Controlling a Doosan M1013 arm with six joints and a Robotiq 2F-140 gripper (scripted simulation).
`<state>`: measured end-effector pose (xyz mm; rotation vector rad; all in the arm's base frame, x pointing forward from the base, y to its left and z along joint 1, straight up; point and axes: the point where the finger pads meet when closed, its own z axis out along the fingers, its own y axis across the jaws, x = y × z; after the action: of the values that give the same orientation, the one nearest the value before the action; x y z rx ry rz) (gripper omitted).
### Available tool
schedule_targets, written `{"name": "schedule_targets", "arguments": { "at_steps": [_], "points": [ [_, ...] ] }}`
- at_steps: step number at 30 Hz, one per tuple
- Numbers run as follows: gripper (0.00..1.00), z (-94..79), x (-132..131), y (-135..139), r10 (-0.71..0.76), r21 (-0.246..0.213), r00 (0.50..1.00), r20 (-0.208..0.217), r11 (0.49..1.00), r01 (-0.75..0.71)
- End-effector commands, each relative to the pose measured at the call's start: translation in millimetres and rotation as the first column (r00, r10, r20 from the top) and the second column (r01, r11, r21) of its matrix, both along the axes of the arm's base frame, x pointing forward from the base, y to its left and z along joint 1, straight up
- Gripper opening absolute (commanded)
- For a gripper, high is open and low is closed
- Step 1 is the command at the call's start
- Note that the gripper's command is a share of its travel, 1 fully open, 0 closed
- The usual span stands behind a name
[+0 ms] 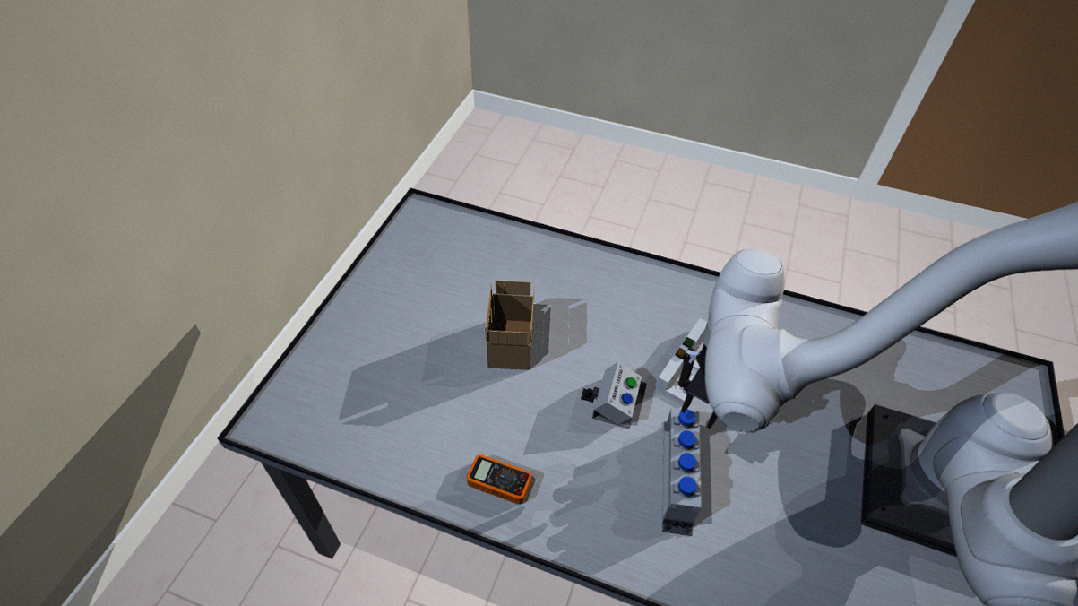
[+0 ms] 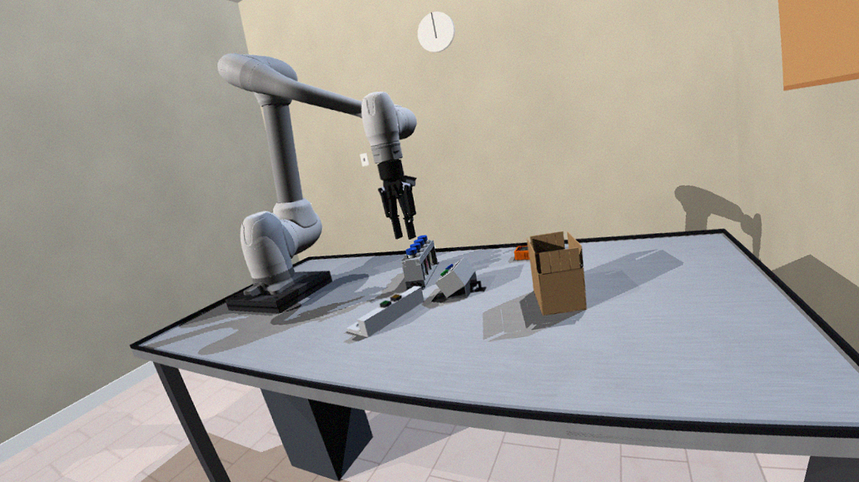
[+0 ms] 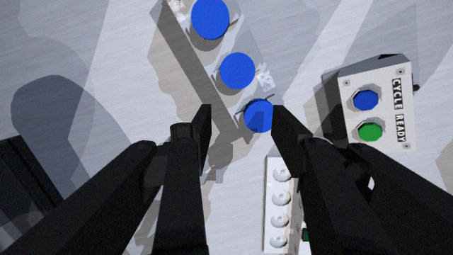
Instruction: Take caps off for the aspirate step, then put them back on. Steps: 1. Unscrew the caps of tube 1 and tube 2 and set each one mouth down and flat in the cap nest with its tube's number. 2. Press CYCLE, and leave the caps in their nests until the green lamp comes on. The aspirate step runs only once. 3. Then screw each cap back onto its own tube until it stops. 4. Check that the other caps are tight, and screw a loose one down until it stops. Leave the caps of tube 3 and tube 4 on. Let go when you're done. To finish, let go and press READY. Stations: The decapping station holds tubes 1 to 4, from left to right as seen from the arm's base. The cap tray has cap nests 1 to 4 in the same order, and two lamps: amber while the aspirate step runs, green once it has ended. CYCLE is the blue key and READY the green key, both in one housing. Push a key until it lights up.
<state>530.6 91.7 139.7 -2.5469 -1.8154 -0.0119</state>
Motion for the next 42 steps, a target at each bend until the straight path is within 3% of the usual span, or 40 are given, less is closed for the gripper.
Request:
{"name": "schedule_targets", "arguments": {
  "at_steps": [1,5,7,16,24,36,42],
  "points": [
    [0.41,0.6,-1,35,-0.015,-0.016,1.000,-0.002,1.000,0.015],
    [0.41,0.6,-3,67,-0.015,-0.016,1.000,-0.002,1.000,0.015],
    [0.41,0.6,-3,67,-0.015,-0.016,1.000,-0.002,1.000,0.015],
    [0.41,0.6,-9,140,-0.015,-0.016,1.000,-0.002,1.000,0.015],
    [0.41,0.6,-9,140,-0.015,-0.016,1.000,-0.002,1.000,0.015],
    [0.41,-34.9,-9,140,-0.015,-0.016,1.000,-0.002,1.000,0.015],
    [0.41,-34.9,-9,140,-0.015,-0.016,1.000,-0.002,1.000,0.015]
  ]
}}
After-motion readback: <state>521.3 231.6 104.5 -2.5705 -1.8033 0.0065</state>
